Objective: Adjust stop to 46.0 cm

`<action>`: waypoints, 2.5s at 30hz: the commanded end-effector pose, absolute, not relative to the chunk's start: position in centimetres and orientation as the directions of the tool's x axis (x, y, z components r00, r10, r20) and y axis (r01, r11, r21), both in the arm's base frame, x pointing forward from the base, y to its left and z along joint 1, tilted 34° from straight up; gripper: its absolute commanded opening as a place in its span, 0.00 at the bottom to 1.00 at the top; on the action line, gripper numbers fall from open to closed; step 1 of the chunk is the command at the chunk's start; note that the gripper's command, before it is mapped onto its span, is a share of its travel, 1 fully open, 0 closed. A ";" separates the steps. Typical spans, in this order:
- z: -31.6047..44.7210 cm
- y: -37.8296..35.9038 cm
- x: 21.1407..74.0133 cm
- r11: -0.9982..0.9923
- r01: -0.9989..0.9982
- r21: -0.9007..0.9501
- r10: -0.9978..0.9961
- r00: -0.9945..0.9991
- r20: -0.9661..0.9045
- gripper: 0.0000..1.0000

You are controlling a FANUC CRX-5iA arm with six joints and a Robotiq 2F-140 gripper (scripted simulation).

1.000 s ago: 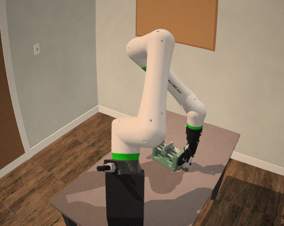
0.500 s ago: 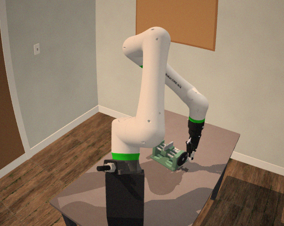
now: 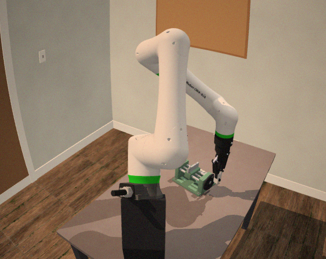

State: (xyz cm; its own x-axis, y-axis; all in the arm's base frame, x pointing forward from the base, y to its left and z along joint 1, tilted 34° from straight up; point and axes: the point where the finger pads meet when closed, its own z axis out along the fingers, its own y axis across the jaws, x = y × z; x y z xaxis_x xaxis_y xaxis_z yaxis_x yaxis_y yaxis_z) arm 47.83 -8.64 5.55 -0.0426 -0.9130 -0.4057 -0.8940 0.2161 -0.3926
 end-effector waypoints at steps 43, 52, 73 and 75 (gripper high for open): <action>0.2 -6.1 45.1 0.216 -0.894 -0.392 -0.913 -0.043 -0.406 0.04; -0.5 -5.9 45.9 0.216 -0.894 -0.392 -0.913 -0.043 -0.406 0.04; -0.9 -5.8 47.8 0.216 -0.894 -0.392 -0.913 -0.043 -0.406 0.04; -0.9 -5.8 47.9 0.216 -0.894 -0.392 -0.913 -0.043 -0.406 0.04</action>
State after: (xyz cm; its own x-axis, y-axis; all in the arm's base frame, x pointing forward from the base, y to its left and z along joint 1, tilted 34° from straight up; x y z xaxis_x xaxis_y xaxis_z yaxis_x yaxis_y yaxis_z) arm 47.87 -5.78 -0.90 -0.0425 -0.9130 -0.4058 -0.8943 0.2159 -0.3920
